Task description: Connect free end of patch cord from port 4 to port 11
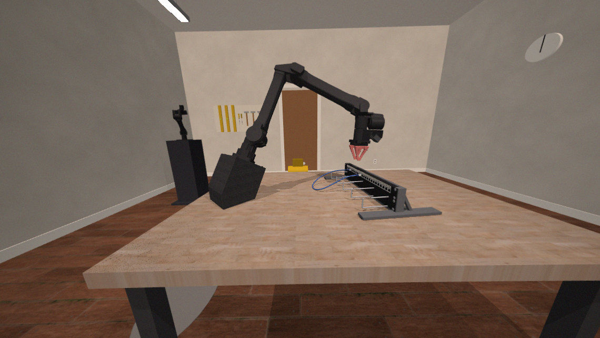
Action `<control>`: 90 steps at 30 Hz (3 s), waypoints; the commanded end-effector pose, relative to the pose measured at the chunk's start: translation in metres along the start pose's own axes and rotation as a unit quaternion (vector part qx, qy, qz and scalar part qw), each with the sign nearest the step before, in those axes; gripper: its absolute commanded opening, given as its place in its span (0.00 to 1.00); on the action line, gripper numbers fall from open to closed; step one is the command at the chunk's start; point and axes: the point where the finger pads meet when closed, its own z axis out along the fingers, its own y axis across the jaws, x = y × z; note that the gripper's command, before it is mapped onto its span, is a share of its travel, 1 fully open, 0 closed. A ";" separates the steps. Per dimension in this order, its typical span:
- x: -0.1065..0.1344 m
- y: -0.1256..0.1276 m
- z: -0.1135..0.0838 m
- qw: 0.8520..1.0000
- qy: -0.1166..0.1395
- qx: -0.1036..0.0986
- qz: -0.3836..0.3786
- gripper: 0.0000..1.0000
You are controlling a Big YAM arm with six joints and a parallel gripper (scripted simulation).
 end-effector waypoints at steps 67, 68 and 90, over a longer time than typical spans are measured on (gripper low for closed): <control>0.001 -0.014 0.001 1.000 0.002 0.001 0.015 0.00; 0.001 -0.014 0.001 1.000 0.002 0.001 0.015 0.00; -0.015 -0.013 -0.012 1.000 -0.015 0.004 0.011 0.00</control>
